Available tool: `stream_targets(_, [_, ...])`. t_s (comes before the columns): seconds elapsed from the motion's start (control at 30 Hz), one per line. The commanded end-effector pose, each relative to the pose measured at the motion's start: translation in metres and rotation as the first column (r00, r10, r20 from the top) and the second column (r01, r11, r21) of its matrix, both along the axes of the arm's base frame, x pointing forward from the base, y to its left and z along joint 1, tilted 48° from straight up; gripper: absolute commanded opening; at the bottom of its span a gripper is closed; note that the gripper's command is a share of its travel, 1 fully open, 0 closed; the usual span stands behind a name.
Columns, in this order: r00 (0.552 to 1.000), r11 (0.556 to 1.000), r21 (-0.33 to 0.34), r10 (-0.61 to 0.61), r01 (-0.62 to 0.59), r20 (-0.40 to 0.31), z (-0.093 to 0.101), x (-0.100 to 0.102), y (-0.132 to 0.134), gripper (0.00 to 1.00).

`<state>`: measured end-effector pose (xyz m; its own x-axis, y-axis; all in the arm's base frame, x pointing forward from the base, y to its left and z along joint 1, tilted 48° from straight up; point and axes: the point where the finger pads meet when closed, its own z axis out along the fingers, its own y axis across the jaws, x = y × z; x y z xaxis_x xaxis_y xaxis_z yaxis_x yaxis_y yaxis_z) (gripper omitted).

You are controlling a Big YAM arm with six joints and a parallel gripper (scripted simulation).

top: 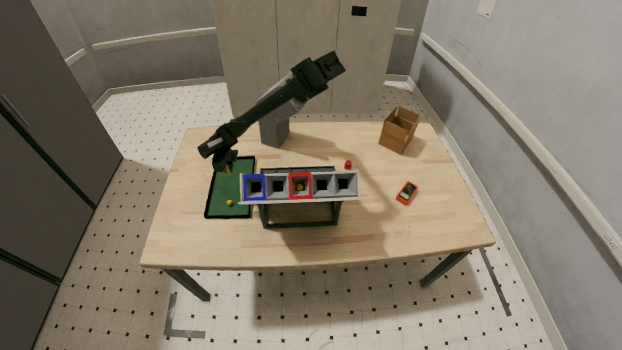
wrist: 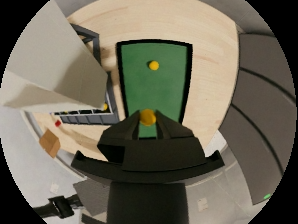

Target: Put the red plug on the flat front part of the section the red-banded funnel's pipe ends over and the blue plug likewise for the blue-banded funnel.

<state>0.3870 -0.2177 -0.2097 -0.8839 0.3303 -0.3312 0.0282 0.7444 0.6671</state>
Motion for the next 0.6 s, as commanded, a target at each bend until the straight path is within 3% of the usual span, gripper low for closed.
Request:
stream_targets(0.0, [1.0, 1.0, -0.01, 0.024, -0.024, 0.007, 0.0002, 0.0062, -0.0047, 0.0])
stream_targets(0.57, [1.0, 1.0, 0.003, 0.017, -0.017, -0.008, -0.0005, 0.0102, -0.0057, 0.0])
